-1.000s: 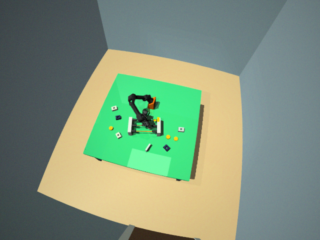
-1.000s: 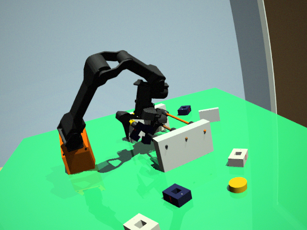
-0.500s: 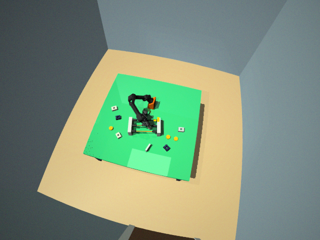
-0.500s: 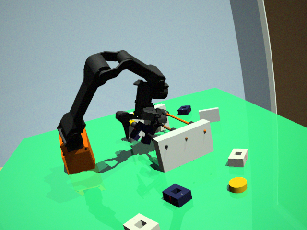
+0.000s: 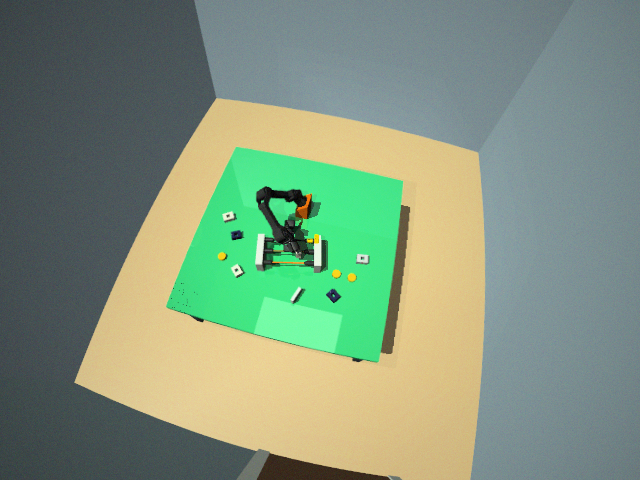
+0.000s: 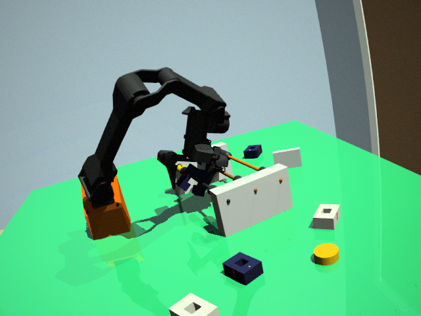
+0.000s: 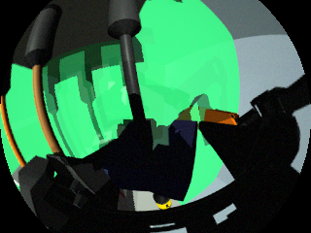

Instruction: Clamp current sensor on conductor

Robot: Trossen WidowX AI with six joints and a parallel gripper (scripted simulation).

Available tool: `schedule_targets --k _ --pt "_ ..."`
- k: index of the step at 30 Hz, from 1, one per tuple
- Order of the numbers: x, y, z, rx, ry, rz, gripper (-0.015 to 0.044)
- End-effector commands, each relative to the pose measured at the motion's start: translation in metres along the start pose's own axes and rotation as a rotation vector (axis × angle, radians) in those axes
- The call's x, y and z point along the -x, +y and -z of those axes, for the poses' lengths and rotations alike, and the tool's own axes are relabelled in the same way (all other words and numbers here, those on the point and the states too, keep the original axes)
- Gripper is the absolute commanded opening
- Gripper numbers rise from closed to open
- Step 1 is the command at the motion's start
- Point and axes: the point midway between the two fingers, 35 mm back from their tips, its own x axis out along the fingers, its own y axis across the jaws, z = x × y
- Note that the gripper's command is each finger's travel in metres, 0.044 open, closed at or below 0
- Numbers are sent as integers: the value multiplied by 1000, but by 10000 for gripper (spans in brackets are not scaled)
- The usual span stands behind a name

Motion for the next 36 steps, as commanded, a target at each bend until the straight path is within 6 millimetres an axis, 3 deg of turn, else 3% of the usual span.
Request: schedule_targets --k 1,36 --pt "3 -5 2 15 4 10 440" --pt "3 -13 4 15 4 10 440"
